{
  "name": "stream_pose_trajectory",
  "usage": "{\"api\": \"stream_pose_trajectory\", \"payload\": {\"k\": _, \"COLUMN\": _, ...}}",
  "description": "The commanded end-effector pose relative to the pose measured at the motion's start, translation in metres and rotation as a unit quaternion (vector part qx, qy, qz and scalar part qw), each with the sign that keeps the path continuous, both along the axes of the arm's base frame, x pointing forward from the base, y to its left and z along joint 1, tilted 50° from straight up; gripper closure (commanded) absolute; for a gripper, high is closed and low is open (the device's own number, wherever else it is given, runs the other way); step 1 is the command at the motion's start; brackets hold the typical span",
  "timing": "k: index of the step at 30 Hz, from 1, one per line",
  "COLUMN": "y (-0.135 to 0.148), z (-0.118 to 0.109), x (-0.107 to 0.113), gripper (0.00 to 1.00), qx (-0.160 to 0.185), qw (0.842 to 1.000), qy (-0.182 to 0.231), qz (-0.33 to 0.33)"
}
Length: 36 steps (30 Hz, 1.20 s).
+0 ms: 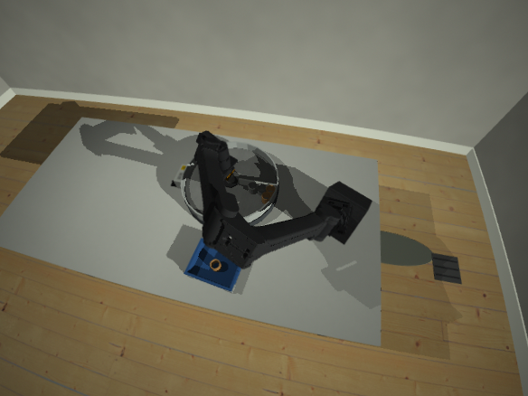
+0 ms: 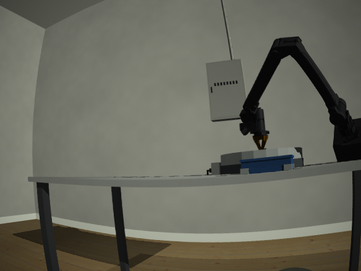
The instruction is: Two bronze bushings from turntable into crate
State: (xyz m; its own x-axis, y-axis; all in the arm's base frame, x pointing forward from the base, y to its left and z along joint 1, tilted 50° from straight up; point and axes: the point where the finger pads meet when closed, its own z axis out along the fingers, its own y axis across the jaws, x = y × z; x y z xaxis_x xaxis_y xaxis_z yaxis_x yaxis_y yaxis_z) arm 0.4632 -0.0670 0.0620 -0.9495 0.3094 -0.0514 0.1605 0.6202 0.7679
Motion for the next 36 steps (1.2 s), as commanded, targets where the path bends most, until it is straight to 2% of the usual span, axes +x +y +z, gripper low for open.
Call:
{"api": "stream_pose_trajectory", "payload": {"k": 1, "y": 0.008, "z": 0.009, "x": 0.008, "gripper": 1.00, "qx": -0.003, "qw": 1.000, "qy": -0.010, "qz": 0.008}}
{"api": "stream_pose_trajectory", "payload": {"k": 36, "y": 0.013, "z": 0.001, "x": 0.009, "gripper": 1.00, "qx": 0.000, "qw": 1.000, "qy": -0.004, "qz": 0.008}}
